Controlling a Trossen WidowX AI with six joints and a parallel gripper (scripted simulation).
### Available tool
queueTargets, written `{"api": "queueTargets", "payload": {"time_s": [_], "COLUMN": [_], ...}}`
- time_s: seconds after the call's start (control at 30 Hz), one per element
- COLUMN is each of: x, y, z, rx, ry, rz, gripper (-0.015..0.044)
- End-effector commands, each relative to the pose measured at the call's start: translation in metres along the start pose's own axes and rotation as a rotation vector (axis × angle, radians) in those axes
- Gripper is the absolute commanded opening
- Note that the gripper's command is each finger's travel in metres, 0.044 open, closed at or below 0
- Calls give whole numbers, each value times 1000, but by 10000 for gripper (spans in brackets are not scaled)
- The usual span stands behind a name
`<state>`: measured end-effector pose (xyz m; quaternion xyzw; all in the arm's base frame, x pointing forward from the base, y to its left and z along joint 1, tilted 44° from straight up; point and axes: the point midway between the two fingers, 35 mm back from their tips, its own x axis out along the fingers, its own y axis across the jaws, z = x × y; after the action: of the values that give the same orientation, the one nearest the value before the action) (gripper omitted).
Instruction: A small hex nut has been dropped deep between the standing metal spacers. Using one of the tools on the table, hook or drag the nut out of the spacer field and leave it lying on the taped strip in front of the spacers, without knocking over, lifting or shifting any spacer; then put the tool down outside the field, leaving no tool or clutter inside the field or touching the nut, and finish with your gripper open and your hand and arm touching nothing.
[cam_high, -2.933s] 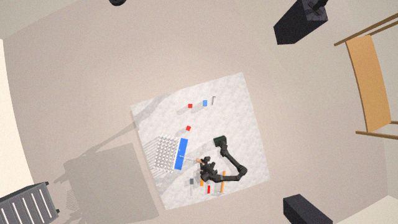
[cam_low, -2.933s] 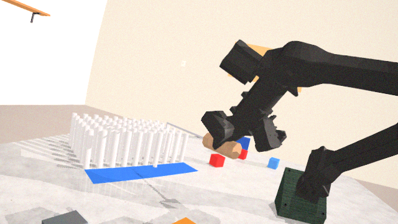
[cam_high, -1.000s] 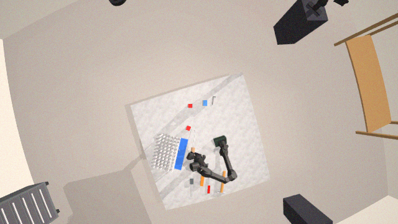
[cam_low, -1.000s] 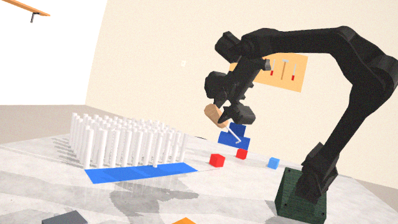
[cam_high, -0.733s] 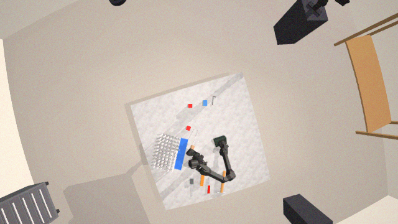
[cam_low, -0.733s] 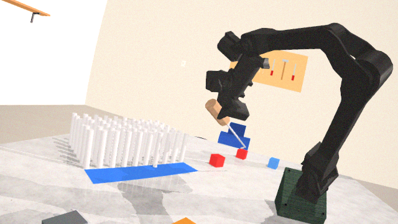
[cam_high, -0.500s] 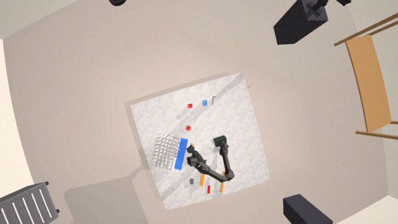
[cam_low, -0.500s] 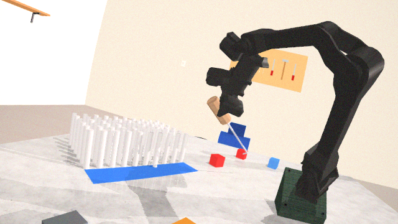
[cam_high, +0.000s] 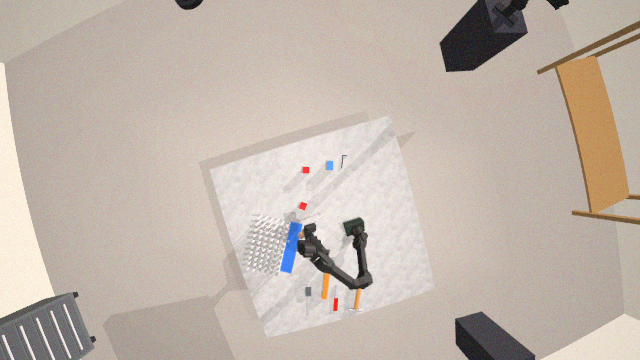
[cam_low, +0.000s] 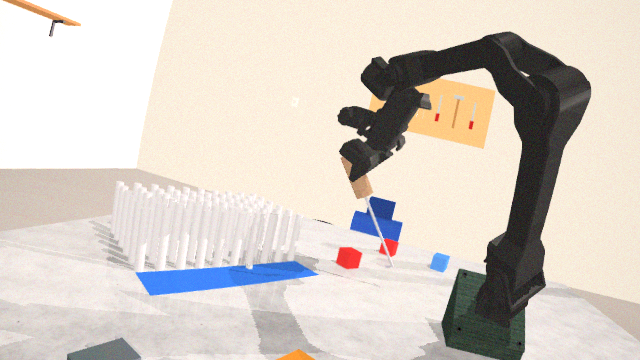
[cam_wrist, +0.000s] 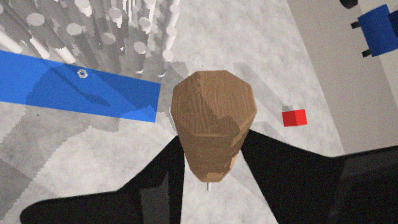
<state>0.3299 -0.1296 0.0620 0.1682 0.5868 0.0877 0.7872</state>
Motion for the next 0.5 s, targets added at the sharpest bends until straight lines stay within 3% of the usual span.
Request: {"api": "queueTargets", "payload": {"time_s": [0.0, 0.47], "x": [0, 12], "y": [-11, -58], "z": [5, -2], "rx": [118, 588], "ry": [-13, -7], "rz": [1, 5], "gripper": [0, 0]}}
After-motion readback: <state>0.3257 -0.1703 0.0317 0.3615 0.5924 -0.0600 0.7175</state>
